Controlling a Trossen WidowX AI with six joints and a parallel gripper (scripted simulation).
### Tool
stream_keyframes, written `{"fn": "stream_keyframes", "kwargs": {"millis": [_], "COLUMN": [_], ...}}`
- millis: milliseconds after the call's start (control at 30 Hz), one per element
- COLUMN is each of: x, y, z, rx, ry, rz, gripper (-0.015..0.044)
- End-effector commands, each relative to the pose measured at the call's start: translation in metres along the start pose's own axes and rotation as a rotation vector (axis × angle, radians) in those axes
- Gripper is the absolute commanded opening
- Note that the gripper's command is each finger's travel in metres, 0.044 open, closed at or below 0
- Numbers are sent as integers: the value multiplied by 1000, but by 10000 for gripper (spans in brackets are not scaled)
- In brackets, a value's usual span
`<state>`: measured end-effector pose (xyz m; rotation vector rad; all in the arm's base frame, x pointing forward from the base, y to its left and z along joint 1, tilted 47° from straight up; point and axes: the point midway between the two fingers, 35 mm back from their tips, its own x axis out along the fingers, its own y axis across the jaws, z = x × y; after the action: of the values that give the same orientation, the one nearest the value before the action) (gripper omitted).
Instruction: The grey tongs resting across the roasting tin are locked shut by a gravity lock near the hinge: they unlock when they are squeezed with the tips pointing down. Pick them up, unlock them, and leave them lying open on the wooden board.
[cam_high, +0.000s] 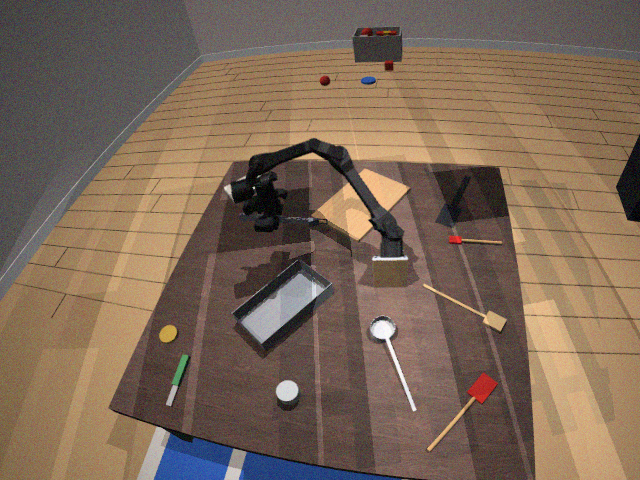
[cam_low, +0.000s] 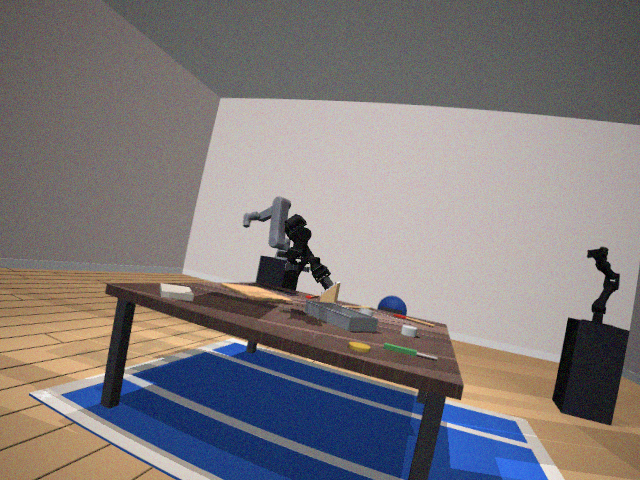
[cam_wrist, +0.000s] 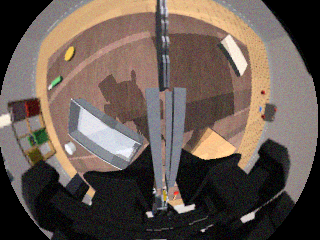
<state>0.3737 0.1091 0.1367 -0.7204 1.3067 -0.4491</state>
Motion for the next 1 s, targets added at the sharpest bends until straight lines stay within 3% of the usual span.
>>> {"fn": "stream_keyframes", "kwargs": {"millis": [0, 367, 667, 967], "x": [-2, -2, -2, 3], "y": [-22, -79, -87, -129], "z": [-2, -10, -12, -22], "rx": [-95, -338, -371, -529], "ry": [-6, 0, 2, 6], "rz": [-8, -25, -22, 8], "gripper": [-150, -150, -150, -150]}}
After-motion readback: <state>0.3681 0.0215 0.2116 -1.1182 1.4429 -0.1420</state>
